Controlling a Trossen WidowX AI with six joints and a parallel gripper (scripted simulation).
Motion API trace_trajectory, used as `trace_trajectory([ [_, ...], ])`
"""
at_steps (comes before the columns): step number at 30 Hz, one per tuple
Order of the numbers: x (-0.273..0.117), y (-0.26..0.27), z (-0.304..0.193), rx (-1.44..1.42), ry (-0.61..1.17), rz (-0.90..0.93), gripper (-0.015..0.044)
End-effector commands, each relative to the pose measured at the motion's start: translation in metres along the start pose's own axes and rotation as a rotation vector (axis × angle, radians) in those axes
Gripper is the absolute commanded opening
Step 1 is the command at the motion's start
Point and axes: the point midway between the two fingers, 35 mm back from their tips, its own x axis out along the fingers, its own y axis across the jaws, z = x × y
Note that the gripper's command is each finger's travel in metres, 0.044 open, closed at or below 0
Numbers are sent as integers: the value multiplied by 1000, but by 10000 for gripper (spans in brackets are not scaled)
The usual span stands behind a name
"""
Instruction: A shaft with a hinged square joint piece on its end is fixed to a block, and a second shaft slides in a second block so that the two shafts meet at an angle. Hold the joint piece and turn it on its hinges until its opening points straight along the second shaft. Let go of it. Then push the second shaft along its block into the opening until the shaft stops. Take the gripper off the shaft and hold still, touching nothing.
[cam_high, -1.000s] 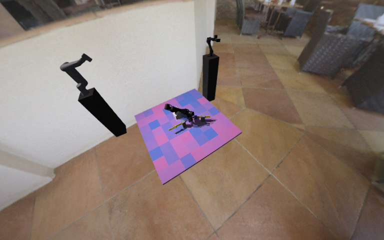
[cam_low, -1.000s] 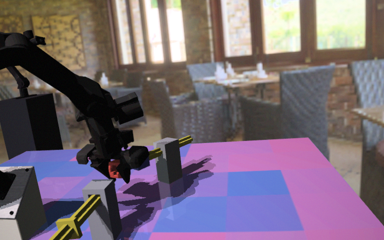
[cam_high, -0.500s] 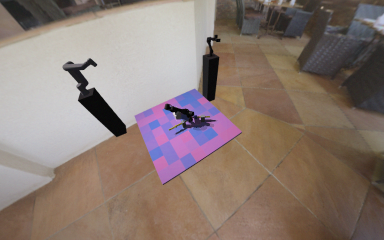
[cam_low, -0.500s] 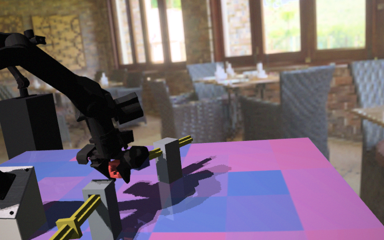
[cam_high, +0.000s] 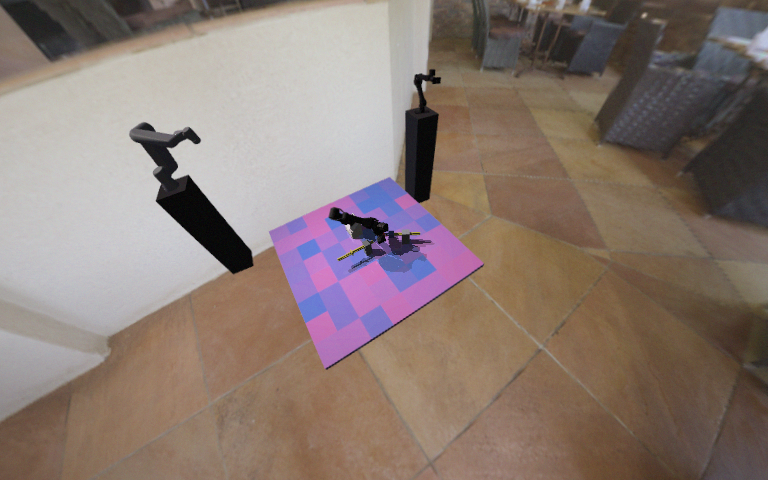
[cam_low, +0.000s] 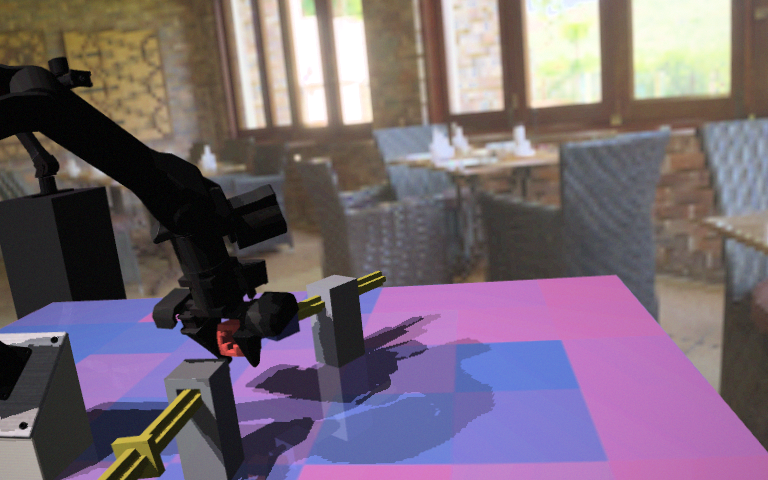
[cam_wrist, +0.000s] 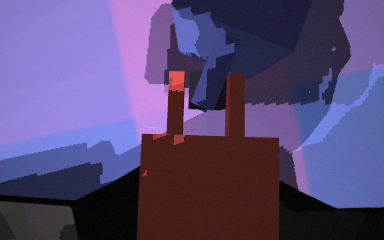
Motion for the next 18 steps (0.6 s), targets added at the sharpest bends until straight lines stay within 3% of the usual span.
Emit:
trace_trajectory([
  [1, 0, 0, 0, 0, 0, 0, 79],
  [4, 0, 0, 0, 0, 0, 0, 147],
  [6, 0, 0, 0, 0, 0, 0, 147],
  [17, 0, 0, 0, 0, 0, 0, 436],
  [18, 0, 0, 0, 0, 0, 0, 440],
])
